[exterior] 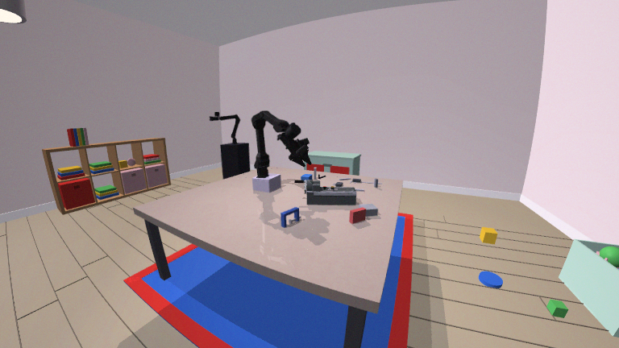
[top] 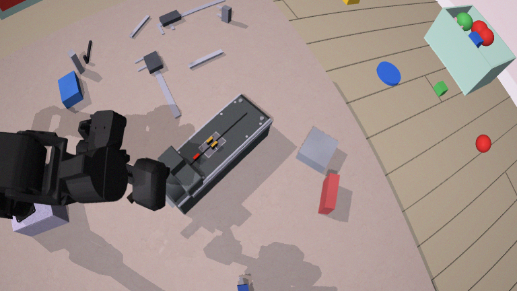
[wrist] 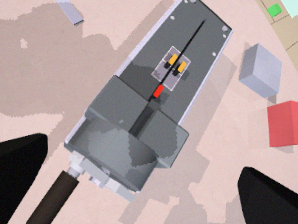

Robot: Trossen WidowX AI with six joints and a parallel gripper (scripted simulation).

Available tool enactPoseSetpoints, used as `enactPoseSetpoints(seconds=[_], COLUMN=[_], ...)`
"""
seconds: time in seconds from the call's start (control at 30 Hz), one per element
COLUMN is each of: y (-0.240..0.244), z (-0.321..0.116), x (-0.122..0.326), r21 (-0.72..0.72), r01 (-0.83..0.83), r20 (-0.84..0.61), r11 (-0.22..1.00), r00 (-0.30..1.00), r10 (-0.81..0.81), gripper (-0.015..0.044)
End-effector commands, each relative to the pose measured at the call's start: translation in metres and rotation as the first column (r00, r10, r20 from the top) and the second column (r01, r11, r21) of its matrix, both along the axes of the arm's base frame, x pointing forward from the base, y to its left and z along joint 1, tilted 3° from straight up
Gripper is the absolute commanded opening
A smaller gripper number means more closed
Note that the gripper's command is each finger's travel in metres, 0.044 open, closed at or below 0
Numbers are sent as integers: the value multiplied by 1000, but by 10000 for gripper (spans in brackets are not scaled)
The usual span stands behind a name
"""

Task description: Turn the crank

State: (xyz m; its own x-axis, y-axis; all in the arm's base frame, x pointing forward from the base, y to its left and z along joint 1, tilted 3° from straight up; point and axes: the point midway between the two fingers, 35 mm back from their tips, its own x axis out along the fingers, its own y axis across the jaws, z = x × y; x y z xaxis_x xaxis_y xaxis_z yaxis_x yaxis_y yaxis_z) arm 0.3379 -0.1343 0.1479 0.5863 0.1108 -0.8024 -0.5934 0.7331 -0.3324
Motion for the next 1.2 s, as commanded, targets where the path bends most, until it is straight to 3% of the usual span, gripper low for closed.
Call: enactPoseSetpoints(seconds=[0.0, 0.2, 1.17], y=[2, 5, 3], z=[-5, -9, -70], x=[-13, -32, -38], r21=[107, 297, 344], r01=[121, 325, 370], r20=[1, -11, -23], r11=[987, 898, 863], r00=[993, 941, 922], r10=[-122, -337, -387], gripper=[440, 440, 440])
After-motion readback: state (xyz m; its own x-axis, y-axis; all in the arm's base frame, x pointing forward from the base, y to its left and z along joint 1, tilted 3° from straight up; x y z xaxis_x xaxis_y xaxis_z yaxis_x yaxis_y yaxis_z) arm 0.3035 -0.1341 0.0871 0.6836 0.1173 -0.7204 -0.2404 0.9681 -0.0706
